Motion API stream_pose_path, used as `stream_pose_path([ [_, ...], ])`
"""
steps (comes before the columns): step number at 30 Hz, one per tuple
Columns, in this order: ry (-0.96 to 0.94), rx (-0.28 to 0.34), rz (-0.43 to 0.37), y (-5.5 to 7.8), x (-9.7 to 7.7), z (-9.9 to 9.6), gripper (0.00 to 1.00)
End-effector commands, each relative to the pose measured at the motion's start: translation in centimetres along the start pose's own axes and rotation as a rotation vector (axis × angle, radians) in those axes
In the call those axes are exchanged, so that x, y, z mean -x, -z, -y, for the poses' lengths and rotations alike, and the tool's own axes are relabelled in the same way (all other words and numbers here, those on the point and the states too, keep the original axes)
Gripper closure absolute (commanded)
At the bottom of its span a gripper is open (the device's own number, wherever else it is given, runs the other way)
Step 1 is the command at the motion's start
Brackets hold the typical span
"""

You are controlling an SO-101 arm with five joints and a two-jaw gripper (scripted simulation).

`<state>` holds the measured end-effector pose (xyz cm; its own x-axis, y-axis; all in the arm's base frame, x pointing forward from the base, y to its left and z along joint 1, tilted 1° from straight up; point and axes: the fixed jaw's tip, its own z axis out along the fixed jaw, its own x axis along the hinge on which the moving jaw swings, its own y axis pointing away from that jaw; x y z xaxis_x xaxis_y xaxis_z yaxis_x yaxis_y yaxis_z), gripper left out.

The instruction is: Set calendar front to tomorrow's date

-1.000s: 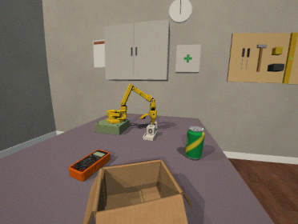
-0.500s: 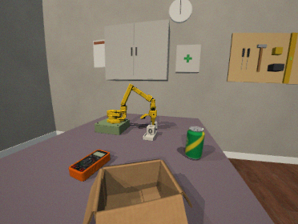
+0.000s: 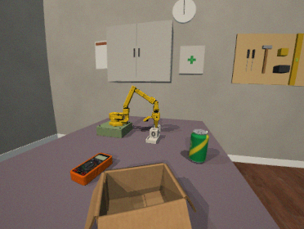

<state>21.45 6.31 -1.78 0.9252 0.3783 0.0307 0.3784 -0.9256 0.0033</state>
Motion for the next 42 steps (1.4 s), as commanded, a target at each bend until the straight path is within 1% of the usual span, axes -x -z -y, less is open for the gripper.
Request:
stream_pose_path([
  [1,0.001,-0.003,0.027,-0.5,0.5,-0.1,0.65],
  [10,0.001,-0.003,0.027,-0.5,0.5,-0.1,0.64],
  [14,0.001,-0.003,0.027,-0.2,0.5,-0.1,0.64],
  [18,0.001,-0.003,0.027,0.7,0.3,-0.1,0.64],
  [23,0.001,-0.003,0.027,2.4,0.2,-0.1,0.64],
  [25,0.001,-0.003,0.027,2.4,0.2,-0.1,0.64],
  [30,0.001,-0.003,0.027,4.2,0.2,-0.1,0.64],
  [33,0.001,-0.003,0.027,4.9,0.3,-0.1,0.64],
  [37,0.001,-0.003,0.027,5.4,0.3,-0.1,0.64],
  [42,0.001,-0.003,0.027,5.4,0.3,-0.1,0.64],
])
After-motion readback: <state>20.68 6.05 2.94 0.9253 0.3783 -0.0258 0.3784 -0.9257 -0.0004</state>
